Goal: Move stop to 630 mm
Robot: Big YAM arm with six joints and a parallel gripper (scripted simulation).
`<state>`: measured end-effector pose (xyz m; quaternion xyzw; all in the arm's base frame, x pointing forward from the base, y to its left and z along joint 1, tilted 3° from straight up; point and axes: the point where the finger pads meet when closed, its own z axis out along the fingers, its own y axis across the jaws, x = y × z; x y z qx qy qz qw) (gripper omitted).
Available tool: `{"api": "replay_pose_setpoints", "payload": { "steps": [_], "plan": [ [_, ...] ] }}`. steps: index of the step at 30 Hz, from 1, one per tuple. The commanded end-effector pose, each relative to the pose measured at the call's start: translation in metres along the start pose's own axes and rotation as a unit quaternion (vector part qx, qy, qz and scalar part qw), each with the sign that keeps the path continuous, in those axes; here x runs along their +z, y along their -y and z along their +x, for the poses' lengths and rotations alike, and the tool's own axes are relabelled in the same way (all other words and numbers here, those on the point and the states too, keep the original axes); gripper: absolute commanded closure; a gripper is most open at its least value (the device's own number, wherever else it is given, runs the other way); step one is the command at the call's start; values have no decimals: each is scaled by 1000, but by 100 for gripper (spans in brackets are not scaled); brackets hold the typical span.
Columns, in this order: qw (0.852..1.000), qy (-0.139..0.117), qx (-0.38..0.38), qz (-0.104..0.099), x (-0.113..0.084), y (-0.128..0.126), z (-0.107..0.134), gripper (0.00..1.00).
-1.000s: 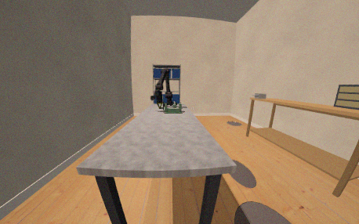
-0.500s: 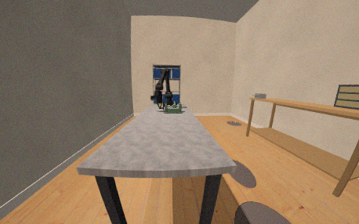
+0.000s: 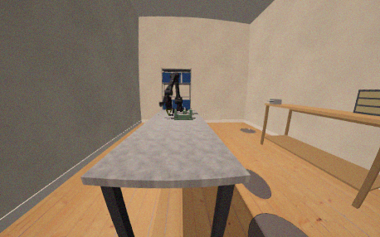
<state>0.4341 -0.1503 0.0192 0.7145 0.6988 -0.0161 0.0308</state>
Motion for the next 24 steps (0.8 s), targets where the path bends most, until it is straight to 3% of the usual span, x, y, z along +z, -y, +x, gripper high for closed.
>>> {"api": "replay_pose_setpoints", "payload": {
  "steps": [1,8,11,14,24],
  "plan": [
    [1000,5,2,-23,3,-34,-1,94],
    [1000,5,2,-23,0,-38,-1,94],
    [1000,2,1,-14,-5,-39,0,94],
    [1000,4,2,-24,-10,-48,-1,94],
    [1000,4,2,-24,-12,-52,-1,94]
  ]
}}
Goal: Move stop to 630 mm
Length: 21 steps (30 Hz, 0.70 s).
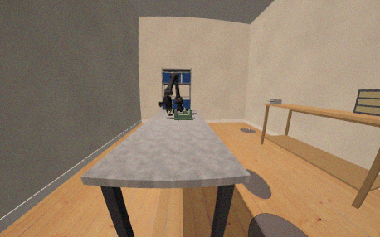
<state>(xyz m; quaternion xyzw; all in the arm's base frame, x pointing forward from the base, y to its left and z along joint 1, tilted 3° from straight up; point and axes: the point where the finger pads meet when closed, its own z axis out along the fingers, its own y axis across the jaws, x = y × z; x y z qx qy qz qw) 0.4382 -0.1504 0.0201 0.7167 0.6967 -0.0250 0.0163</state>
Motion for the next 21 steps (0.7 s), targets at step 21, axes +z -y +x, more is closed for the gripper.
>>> {"api": "replay_pose_setpoints", "payload": {
  "steps": [21],
  "plan": [
    [999,8,-1,-41,-24,-64,0,94]
  ]
}}
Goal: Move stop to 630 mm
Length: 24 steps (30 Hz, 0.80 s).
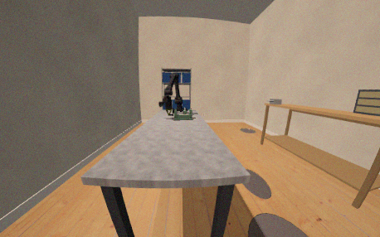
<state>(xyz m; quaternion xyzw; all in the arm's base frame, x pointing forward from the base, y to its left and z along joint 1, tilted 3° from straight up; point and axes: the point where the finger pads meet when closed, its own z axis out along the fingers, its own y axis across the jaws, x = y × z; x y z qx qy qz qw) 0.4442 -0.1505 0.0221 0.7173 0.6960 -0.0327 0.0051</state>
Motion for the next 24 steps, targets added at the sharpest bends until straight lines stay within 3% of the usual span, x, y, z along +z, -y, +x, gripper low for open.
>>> {"api": "replay_pose_setpoints", "payload": {
  "steps": [1,24],
  "plan": [
    [998,10,-1,-55,-24,-59,1,94],
    [998,10,-1,-56,-42,-73,1,94]
  ]
}}
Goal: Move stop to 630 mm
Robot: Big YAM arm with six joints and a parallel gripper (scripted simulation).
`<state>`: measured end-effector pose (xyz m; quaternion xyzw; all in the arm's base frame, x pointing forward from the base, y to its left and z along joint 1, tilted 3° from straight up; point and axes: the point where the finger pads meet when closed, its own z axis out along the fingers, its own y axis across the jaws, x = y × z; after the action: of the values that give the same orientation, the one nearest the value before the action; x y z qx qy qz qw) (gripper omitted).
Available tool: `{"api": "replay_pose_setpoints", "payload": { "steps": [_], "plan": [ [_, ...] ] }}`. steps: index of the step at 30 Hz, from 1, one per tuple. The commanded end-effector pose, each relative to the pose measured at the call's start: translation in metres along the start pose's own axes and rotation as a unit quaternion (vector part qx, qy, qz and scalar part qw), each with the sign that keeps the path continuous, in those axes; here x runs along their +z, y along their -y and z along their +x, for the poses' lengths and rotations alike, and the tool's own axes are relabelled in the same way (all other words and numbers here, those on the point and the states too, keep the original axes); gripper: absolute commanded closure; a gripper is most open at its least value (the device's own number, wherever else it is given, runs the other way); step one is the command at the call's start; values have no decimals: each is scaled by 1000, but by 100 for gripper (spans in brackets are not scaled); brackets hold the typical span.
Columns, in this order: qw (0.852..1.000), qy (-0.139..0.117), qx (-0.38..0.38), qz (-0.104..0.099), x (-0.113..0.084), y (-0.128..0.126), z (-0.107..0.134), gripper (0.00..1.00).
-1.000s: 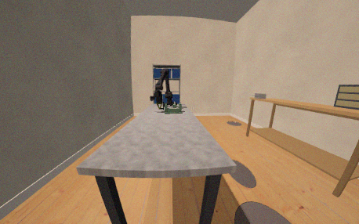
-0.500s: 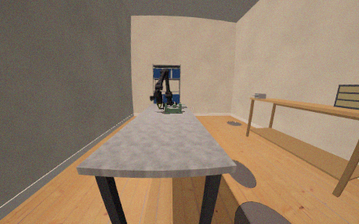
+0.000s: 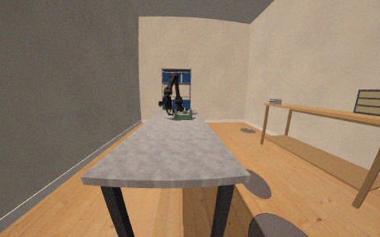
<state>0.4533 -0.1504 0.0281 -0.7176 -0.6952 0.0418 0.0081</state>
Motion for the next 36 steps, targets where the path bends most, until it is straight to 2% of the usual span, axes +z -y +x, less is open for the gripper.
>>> {"api": "replay_pose_setpoints", "payload": {
  "steps": [1,8,11,15,17,36],
  "plan": [
    [997,13,-2,-72,-38,-63,1,94],
    [997,13,-2,-72,-42,-62,1,94],
    [996,17,0,-92,-64,-59,0,94],
    [996,17,0,-92,-66,-59,0,94],
    [996,15,-1,-83,-68,-56,1,94],
    [997,15,-1,-81,-88,-57,2,94]
  ]
}}
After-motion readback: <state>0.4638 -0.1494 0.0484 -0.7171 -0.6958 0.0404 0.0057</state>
